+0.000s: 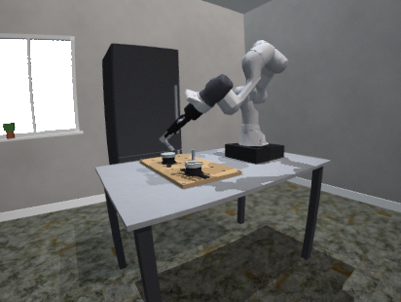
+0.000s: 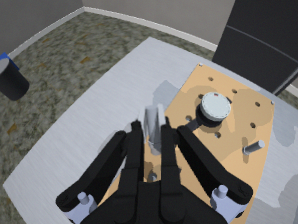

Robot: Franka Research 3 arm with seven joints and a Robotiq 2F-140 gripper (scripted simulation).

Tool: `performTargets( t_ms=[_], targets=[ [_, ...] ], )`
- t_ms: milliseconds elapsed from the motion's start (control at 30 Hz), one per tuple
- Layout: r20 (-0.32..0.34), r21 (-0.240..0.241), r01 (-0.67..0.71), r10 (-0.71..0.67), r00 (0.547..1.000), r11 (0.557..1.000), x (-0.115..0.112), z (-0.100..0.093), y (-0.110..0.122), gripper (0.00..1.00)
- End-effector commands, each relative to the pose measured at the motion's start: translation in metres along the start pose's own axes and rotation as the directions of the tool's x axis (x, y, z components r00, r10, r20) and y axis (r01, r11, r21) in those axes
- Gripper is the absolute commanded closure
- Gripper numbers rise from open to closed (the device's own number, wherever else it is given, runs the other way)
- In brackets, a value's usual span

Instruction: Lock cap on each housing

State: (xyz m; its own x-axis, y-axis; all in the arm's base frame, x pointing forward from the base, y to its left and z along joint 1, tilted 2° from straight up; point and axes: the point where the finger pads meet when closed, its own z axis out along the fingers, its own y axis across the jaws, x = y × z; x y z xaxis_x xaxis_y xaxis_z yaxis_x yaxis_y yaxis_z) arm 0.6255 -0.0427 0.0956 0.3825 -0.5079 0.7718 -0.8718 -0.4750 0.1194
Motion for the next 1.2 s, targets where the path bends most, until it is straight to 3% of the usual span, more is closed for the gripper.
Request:
performTargets(
  t_ms=[0, 333, 633, 700, 867, 1167],
  targets=[
    [-0.054, 0.025, -0.095, 0.096, 0.994, 0.995, 0.0034, -0.0016, -0.0054, 0.90],
    [-0.081, 0.022, -0.095, 0.096, 0.992, 0.995, 0.0028, -0.0009, -0.0049, 0.90],
    [-0.277, 0.011, -0.094, 0.094, 0.956, 0.995, 0.0014, 0.0015, -0.0032, 0.90],
    [-0.277, 0.011, -0.094, 0.094, 0.956, 0.995, 0.0014, 0.0015, -0.0032, 0.90],
    [-0.360, 0.023, -0.095, 0.097, 0.928, 0.995, 0.0034, -0.0013, -0.0052, 0.90],
    [-0.394, 0.023, -0.096, 0.097, 0.914, 0.995, 0.0039, -0.0011, -0.0054, 0.90]
  ],
)
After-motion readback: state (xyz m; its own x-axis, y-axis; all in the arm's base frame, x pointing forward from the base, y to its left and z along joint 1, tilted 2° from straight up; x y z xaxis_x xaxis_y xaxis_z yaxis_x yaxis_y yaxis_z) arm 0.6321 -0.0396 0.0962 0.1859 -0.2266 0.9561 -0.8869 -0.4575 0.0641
